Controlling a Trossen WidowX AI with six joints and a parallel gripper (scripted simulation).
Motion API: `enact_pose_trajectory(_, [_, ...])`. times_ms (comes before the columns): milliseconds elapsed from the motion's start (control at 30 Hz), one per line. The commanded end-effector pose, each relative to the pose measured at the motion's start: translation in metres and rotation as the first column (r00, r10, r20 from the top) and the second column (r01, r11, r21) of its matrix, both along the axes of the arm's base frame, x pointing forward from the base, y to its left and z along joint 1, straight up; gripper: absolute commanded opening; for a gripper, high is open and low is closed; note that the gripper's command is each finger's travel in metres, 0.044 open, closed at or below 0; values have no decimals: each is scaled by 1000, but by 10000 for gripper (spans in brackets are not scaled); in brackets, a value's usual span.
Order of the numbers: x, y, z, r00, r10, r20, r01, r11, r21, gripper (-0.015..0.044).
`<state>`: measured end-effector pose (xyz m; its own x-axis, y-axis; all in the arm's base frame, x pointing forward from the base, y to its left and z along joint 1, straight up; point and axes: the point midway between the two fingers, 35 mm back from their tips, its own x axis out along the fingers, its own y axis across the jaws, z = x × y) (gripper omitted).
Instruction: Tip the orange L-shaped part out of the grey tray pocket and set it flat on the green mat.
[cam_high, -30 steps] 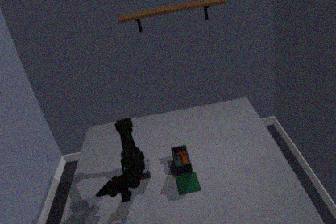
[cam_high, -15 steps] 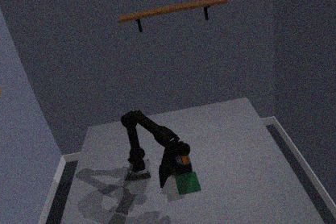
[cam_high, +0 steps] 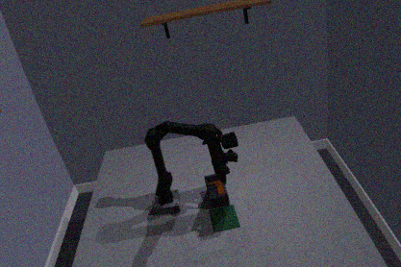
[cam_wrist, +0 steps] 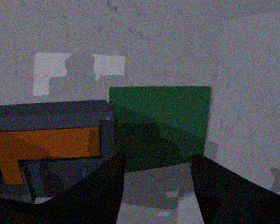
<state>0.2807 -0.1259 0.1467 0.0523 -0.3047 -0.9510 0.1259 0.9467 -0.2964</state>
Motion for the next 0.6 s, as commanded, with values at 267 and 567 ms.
enact_pose_trajectory(267, [-16,143,-3,999,21,-33,-10,952,307,180])
enact_pose_trajectory(567, [-13,143,-56,999,21,-32,-10,951,308,180])
